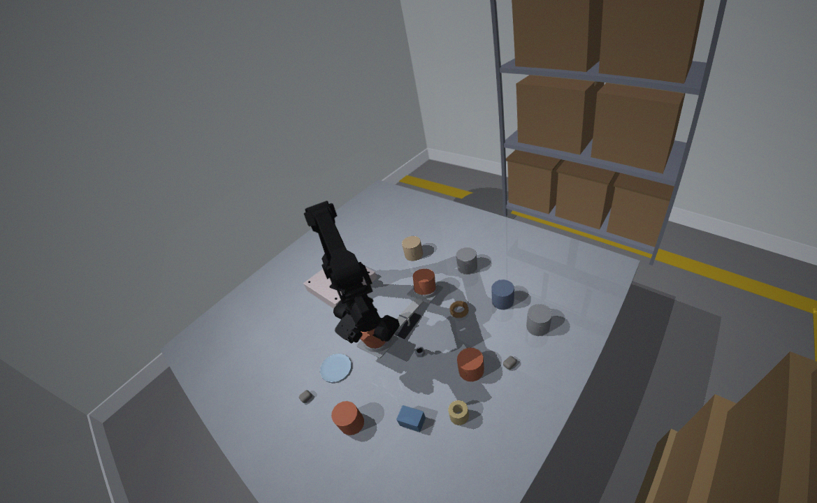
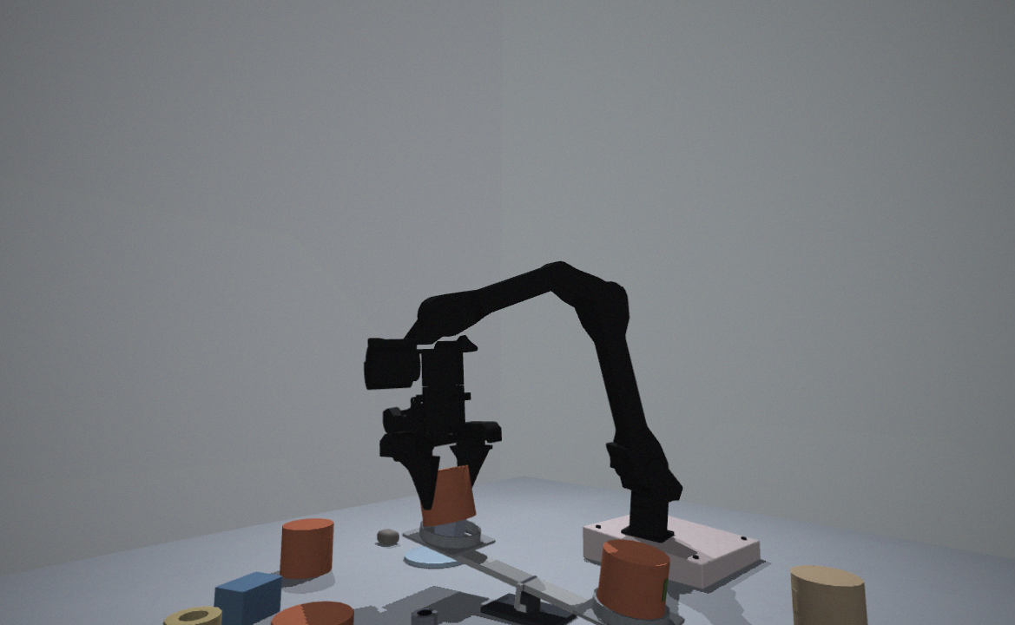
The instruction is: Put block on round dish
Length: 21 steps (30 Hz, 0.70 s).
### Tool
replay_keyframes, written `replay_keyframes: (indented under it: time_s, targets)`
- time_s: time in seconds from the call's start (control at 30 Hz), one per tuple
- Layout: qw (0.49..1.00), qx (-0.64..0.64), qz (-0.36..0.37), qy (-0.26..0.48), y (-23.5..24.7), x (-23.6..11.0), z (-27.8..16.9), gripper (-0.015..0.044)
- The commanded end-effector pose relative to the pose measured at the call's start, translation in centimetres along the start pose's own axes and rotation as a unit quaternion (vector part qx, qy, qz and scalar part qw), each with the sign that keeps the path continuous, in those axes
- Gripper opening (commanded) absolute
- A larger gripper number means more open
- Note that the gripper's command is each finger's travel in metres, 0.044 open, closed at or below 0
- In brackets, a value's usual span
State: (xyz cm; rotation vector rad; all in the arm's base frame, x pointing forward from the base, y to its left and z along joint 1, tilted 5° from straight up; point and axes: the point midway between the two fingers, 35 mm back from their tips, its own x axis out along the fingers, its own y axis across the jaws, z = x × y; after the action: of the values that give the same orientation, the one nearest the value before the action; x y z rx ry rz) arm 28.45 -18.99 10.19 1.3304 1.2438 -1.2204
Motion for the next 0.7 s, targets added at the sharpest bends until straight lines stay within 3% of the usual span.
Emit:
replay_keyframes:
  time_s: [0.0,0.67]
  targets:
    - [1.0,0.0,0.014,-0.016,0.3,-1.4,0.7,0.0]
    - [1.0,0.0,0.013,-0.016,0.1,-4.0,0.5,0.0]
